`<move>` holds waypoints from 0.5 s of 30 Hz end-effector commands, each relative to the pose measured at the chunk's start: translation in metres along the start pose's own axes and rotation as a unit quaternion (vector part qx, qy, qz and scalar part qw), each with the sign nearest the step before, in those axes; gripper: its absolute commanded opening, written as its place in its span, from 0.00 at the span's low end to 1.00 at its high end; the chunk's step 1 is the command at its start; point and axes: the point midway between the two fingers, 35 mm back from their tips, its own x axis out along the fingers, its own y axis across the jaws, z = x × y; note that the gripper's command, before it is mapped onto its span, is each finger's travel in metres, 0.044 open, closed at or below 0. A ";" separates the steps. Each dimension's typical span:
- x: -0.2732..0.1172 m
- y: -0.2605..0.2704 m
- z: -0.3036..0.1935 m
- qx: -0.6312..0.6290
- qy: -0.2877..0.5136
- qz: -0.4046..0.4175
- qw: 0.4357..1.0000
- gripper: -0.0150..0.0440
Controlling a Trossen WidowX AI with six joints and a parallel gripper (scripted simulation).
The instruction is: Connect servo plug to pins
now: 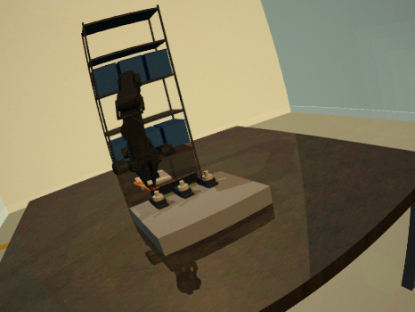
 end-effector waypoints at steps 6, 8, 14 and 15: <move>0.000 -0.001 -0.006 -0.001 0.001 -0.002 1.000 0.25; 0.000 -0.001 -0.008 -0.001 0.001 -0.002 1.000 0.25; 0.000 -0.002 -0.012 -0.001 0.001 -0.002 1.000 0.25; 0.000 -0.002 -0.012 -0.001 0.001 -0.002 1.000 0.25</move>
